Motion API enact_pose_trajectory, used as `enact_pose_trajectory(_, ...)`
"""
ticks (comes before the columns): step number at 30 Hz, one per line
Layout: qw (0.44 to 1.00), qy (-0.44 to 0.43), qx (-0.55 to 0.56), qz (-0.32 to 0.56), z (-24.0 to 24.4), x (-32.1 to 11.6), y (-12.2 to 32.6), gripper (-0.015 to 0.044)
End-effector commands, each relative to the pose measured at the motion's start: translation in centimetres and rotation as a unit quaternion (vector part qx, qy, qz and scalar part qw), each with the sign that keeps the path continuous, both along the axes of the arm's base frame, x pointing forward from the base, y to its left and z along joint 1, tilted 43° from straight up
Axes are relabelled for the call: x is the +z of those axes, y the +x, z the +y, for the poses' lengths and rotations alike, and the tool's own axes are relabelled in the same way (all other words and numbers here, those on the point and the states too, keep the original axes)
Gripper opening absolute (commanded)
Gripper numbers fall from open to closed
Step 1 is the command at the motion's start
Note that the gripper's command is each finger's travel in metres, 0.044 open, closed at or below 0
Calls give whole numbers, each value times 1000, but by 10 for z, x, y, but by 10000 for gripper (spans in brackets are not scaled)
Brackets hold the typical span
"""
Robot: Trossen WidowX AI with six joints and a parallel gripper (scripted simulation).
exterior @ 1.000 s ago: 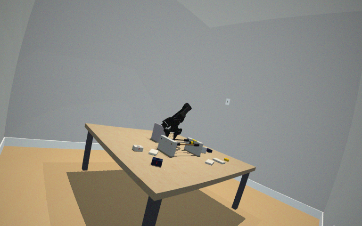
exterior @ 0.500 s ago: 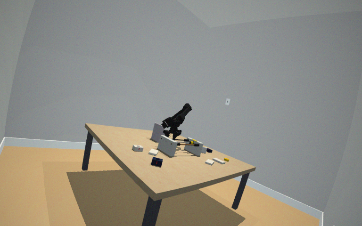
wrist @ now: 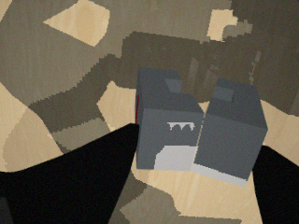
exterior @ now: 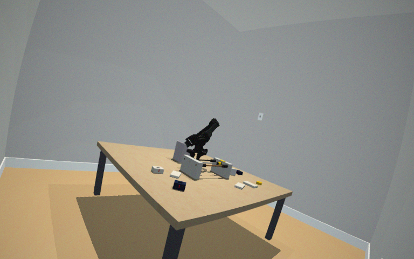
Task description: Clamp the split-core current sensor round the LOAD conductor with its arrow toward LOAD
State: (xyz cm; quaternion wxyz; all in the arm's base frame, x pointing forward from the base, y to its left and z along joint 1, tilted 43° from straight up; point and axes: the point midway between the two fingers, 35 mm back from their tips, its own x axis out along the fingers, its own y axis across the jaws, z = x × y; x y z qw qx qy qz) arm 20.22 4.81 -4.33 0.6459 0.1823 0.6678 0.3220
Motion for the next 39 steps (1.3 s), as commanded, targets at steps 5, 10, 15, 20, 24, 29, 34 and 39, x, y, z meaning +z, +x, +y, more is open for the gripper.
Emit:
enact_pose_trajectory(5, 1000, 0, 0, -1, -1, 1, 1, 182)
enact_pose_trajectory(10, 1000, -2, -1, 0, -14, 12, 7, 51)
enact_pose_trajectory(15, 1000, -4, -2, 1, -34, 32, 13, 0)
enact_pose_trajectory(20, 1000, -4, -2, 3, -55, 55, 15, 0)
enact_pose_trajectory(24, 1000, -1, -2, 4, -71, 75, 14, 0)
enact_pose_trajectory(29, 1000, 2, -2, 6, -84, 93, 11, 0)
enact_pose_trajectory(34, 1000, 1, -7, 10, -84, 93, 13, 0)
enact_pose_trajectory(39, 998, -6, -51, 49, -85, 94, 23, 0)
